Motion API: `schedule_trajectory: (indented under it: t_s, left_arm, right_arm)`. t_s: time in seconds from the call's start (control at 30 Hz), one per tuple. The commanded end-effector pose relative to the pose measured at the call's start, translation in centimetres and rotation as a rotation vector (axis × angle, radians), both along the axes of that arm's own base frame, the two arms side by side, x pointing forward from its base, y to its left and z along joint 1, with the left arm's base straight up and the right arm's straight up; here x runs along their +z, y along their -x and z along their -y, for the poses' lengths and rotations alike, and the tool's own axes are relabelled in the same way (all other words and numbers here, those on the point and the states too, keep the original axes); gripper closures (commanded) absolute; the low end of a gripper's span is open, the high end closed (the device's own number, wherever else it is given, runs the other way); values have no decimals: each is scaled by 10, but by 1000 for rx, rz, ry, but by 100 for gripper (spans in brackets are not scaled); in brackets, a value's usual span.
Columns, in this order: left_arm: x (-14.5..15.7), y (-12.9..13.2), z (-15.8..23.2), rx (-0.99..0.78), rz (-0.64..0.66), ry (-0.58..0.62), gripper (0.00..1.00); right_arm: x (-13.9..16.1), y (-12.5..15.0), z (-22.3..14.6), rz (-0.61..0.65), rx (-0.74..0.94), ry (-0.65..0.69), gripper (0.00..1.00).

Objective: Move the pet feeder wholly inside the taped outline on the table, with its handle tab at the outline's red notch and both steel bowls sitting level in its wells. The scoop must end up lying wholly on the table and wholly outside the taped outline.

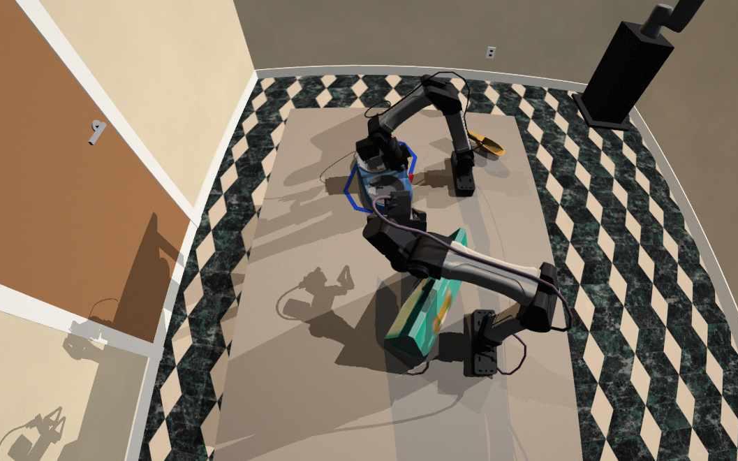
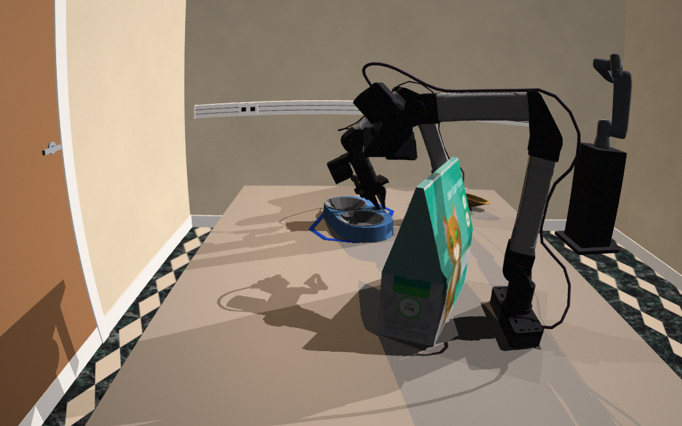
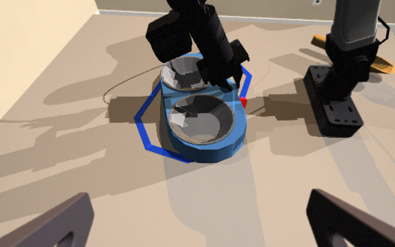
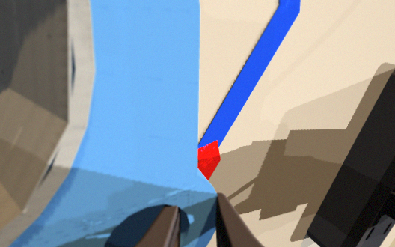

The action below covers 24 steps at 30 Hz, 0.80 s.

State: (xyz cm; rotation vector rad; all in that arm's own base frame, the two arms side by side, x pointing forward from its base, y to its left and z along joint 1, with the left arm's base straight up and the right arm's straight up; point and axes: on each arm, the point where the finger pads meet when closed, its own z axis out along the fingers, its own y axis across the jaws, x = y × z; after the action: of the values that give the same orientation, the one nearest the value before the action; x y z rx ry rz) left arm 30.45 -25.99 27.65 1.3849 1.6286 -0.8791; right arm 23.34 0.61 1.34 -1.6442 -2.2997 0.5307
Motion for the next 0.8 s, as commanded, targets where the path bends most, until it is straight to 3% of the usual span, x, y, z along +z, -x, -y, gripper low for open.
schedule_trajectory:
  t_s: [0.0,0.33,0.77]
  left_arm:
    - [4,1,0,-4,12,6,0]
    - [4,1,0,-4,12,6,0]
    - [4,1,0,-4,12,6,0]
  right_arm:
    - [-1,-3,2,-1,-143,15,91]
    - [-2,-5,-2,7,-318,13,91]
    - [1,-3,-1,17,-301,16,91]
